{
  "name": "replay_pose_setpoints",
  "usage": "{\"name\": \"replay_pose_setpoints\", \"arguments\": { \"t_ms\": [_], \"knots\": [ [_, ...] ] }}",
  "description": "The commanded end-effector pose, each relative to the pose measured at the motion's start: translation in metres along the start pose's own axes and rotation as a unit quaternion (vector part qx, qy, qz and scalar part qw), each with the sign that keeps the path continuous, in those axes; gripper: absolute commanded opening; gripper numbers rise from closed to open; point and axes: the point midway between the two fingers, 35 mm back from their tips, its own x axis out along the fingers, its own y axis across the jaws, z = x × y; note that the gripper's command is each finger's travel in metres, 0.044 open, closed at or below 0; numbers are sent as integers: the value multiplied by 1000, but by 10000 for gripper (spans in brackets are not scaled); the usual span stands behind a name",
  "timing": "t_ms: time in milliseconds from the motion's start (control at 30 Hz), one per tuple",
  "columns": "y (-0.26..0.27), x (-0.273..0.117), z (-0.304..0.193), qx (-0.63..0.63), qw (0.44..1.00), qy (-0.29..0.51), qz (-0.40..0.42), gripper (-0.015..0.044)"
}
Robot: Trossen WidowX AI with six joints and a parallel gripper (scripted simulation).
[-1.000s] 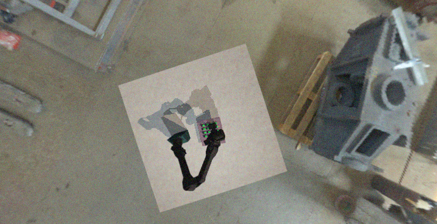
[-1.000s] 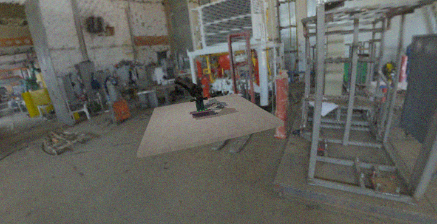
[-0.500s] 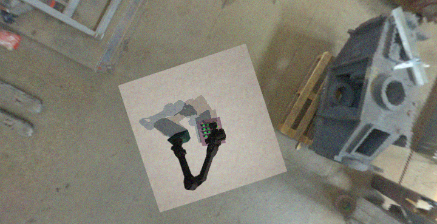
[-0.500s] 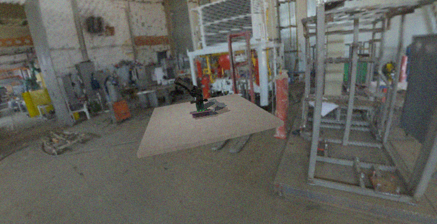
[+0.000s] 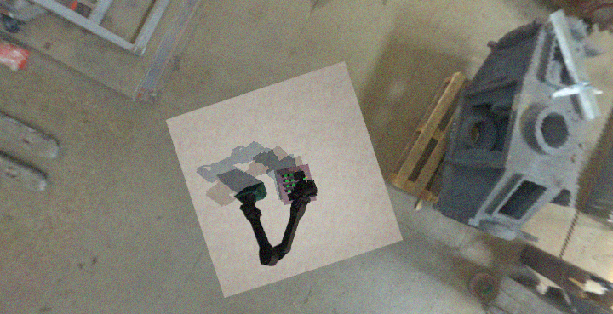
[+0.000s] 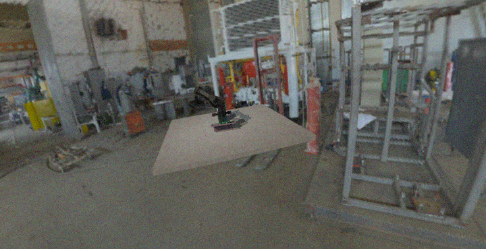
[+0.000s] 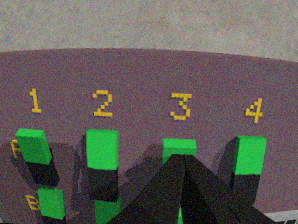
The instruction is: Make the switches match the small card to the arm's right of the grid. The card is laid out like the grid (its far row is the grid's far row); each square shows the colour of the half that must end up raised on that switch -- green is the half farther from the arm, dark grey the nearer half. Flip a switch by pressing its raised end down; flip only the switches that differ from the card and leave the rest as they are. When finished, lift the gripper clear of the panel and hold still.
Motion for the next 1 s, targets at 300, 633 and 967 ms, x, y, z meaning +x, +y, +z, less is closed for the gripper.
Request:
{"name": "replay_pose_setpoints", "arguments": {
  "t_ms": [300,633,967],
  "knots": [
    [1,0,0,-3,1000,0,2,0],
    [1,2,0,-3,1000,0,2,0],
    [1,3,0,-3,1000,0,2,0]
  ]
}}
